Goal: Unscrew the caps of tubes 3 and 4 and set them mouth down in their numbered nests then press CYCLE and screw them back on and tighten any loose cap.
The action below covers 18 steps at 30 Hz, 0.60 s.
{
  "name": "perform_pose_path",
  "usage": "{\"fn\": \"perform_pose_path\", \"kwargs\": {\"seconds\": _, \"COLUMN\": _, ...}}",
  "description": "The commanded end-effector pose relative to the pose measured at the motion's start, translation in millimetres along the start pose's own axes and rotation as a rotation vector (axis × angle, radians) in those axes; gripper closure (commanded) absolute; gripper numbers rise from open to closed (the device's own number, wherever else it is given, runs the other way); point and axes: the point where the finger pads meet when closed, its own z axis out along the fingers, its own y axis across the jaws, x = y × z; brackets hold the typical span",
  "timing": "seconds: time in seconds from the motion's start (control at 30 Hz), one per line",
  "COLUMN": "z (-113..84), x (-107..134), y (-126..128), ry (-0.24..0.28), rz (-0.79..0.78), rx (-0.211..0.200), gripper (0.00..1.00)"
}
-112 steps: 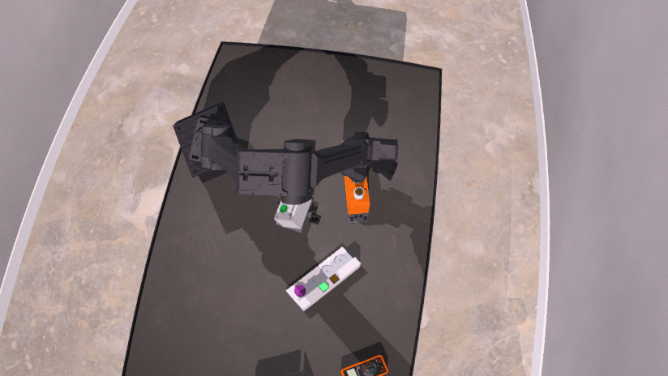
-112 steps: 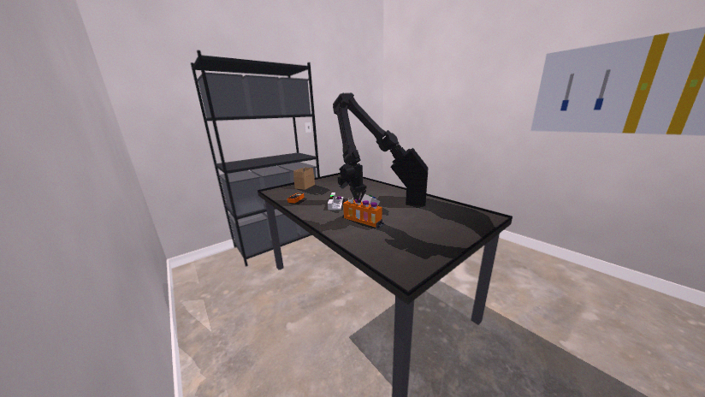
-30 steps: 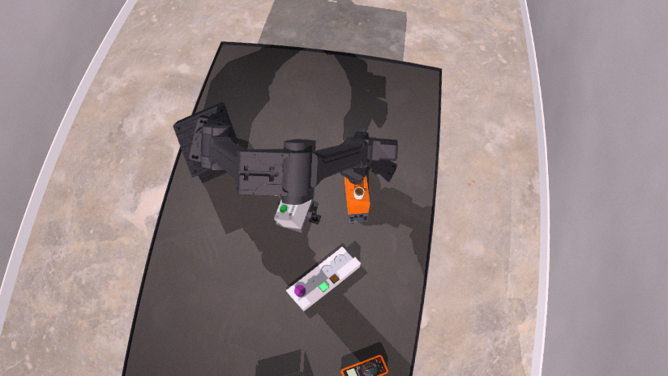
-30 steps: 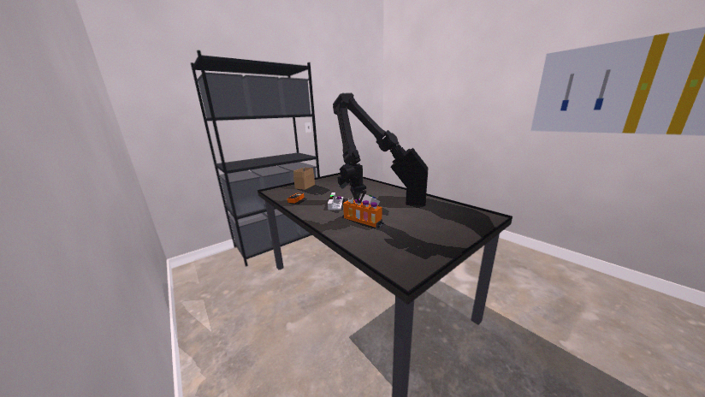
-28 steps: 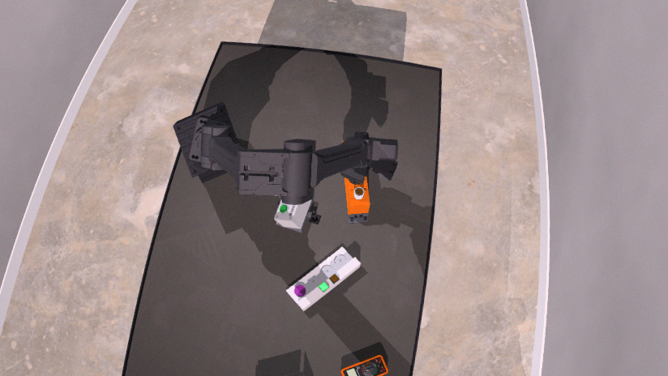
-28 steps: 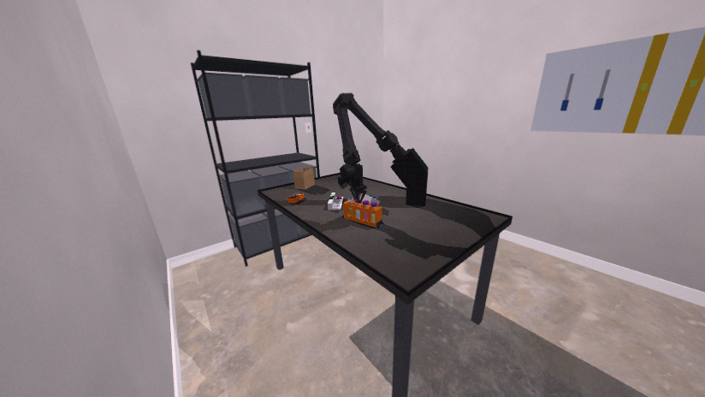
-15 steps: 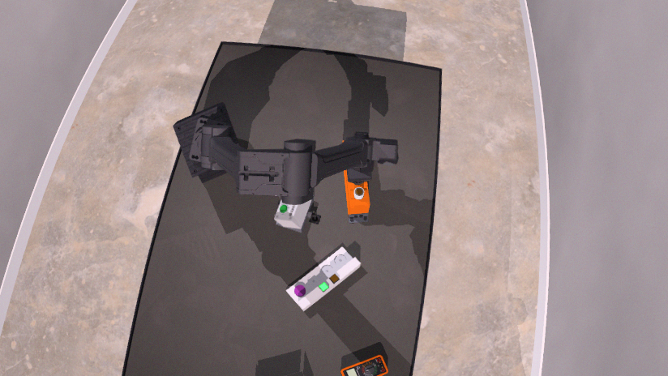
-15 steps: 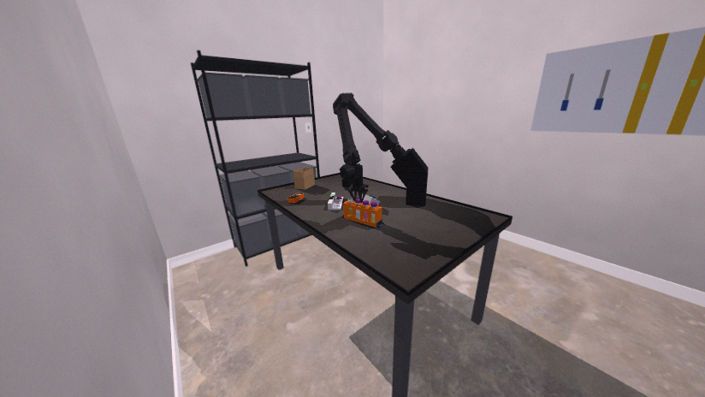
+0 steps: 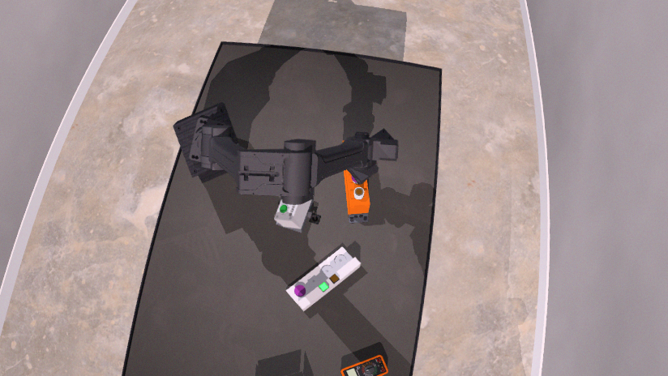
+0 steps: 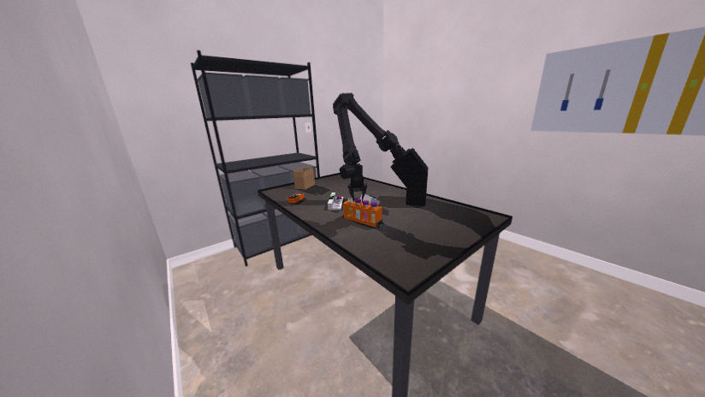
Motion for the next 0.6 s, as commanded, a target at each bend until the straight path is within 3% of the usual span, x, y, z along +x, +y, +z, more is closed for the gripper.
{"fn": "perform_pose_path", "kwargs": {"seconds": 0.0, "z": 2.0, "x": -6.1, "y": 4.2, "ry": -0.007, "rz": -0.278, "rx": -0.006, "gripper": 0.51}}
{"fn": "perform_pose_path", "kwargs": {"seconds": 0.3, "z": 2.5, "x": -4.5, "y": 5.6, "ry": -0.005, "rz": -0.293, "rx": -0.007, "gripper": 0.51}}
{"fn": "perform_pose_path", "kwargs": {"seconds": 0.33, "z": -2.1, "x": -5.1, "y": -2.8, "ry": -0.011, "rz": -0.268, "rx": 0.005, "gripper": 1.00}}
{"fn": "perform_pose_path", "kwargs": {"seconds": 0.57, "z": -2.1, "x": -5.1, "y": -2.8, "ry": -0.011, "rz": -0.268, "rx": 0.005, "gripper": 1.00}}
